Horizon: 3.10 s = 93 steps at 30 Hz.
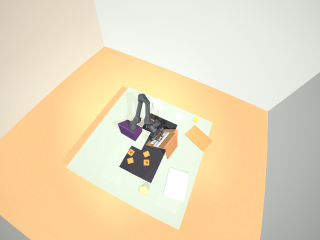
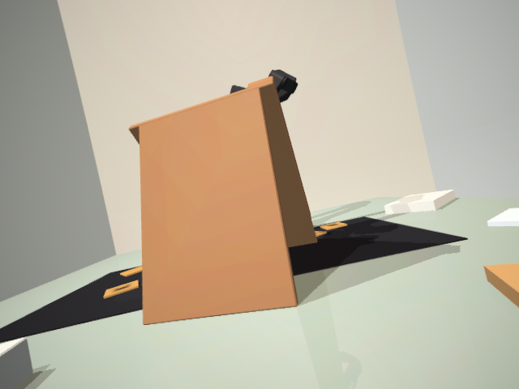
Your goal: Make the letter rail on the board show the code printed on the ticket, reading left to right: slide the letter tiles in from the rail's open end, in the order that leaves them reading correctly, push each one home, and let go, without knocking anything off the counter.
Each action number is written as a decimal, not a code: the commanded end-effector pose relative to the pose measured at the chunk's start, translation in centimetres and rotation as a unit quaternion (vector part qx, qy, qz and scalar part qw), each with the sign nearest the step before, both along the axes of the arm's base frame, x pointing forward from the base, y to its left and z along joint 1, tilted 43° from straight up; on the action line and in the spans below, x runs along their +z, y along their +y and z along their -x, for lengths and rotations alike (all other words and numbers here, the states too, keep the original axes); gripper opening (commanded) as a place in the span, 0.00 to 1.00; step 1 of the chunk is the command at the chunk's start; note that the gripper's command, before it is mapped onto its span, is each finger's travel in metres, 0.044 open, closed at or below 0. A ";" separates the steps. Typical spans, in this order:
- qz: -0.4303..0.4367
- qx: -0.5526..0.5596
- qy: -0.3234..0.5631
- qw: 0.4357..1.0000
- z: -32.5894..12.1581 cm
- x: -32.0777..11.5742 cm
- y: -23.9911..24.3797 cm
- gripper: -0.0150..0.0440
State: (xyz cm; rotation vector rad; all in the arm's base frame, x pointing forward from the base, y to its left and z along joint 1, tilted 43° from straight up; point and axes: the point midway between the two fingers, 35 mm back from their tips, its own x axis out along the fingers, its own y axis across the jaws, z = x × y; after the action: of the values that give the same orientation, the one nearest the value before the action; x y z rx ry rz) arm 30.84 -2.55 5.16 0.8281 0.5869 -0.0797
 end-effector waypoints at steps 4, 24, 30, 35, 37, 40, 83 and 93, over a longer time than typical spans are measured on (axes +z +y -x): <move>0.000 -0.003 -0.003 1.000 -0.3 0.5 0.2 0.25; 0.000 -0.003 -0.003 1.000 -0.7 1.4 1.0 0.25; 0.000 -0.003 -0.003 1.000 -0.8 1.7 1.3 0.25; 0.000 -0.003 -0.003 1.000 -0.9 1.9 1.5 0.25; 0.000 -0.003 -0.003 1.000 -0.9 1.9 1.6 0.25; 0.000 -0.003 -0.003 1.000 -0.9 2.1 1.7 0.25; -0.001 -0.003 -0.004 1.000 -1.7 3.8 3.4 0.25; -0.001 0.000 -0.002 1.000 -1.5 3.6 3.5 0.61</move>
State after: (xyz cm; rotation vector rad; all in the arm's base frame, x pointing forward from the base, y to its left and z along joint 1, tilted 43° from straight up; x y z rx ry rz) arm 32.38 0.91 8.75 0.8292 0.5831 -0.0774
